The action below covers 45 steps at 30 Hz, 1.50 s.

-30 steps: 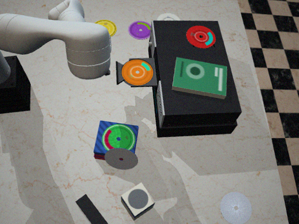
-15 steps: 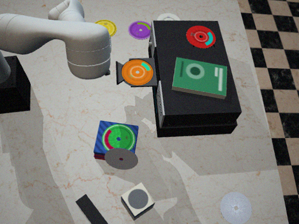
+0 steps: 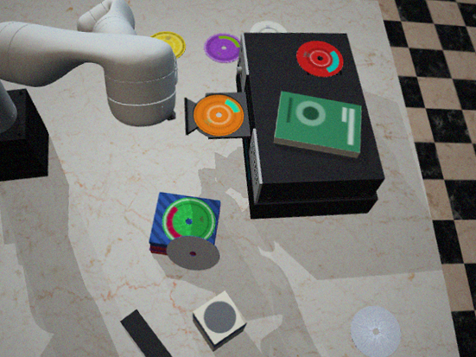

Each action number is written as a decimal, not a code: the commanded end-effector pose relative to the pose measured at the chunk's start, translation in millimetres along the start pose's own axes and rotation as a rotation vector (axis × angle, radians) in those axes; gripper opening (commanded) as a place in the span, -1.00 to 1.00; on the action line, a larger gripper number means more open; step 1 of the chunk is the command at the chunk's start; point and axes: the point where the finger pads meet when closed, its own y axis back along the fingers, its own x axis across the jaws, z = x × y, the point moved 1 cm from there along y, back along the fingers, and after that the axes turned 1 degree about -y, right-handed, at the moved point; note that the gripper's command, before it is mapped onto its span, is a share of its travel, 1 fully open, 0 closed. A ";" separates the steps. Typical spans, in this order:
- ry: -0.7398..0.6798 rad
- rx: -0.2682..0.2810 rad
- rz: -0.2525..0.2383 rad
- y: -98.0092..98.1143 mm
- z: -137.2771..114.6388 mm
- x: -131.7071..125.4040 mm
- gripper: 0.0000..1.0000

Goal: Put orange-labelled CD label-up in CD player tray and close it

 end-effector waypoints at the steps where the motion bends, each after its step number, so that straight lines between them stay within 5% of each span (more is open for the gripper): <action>1: -0.001 0.002 0.000 -0.2 -2.2 0.1 -0.80; 16: -0.001 0.002 0.000 -6.8 -20.7 -0.3 -0.80; 45: -0.001 0.002 0.000 -35.9 -101.0 -1.9 -0.80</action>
